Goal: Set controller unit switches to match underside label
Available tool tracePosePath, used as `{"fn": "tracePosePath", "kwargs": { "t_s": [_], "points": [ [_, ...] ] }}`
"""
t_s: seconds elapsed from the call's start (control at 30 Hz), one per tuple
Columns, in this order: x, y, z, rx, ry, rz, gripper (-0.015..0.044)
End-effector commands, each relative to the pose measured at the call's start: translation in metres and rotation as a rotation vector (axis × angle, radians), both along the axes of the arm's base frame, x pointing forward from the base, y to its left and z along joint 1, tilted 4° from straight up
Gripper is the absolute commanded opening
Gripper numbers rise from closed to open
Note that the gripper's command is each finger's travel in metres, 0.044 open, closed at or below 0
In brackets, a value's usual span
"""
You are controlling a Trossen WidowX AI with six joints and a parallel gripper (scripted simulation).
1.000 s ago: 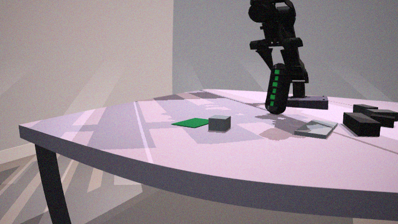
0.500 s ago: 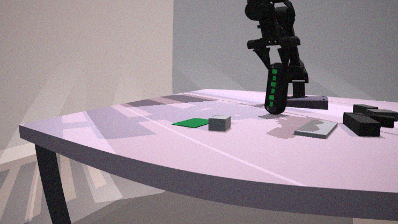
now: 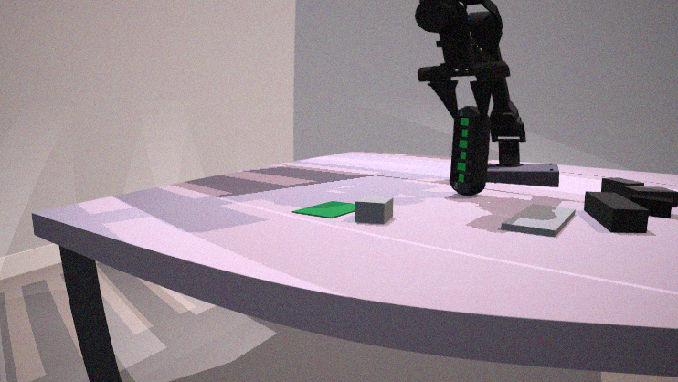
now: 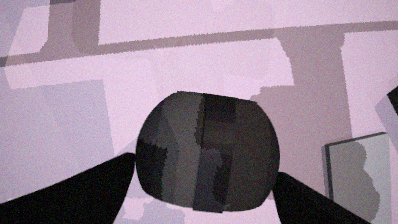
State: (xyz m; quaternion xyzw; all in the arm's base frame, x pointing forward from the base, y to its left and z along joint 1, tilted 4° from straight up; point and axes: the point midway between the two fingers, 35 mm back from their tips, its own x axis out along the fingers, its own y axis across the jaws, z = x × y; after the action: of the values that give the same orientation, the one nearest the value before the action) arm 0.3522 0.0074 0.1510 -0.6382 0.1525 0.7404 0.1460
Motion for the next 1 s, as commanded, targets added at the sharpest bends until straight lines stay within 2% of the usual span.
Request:
{"fn": "tracePosePath", "kwargs": {
  "t_s": [0.0,0.97],
  "points": [
    [0.006,-0.003,-0.002,-0.014,-0.012,0.005,0.0335],
    [0.026,-0.012,-0.002,-0.042,-0.073,0.008,0.0335]
  ]
}}
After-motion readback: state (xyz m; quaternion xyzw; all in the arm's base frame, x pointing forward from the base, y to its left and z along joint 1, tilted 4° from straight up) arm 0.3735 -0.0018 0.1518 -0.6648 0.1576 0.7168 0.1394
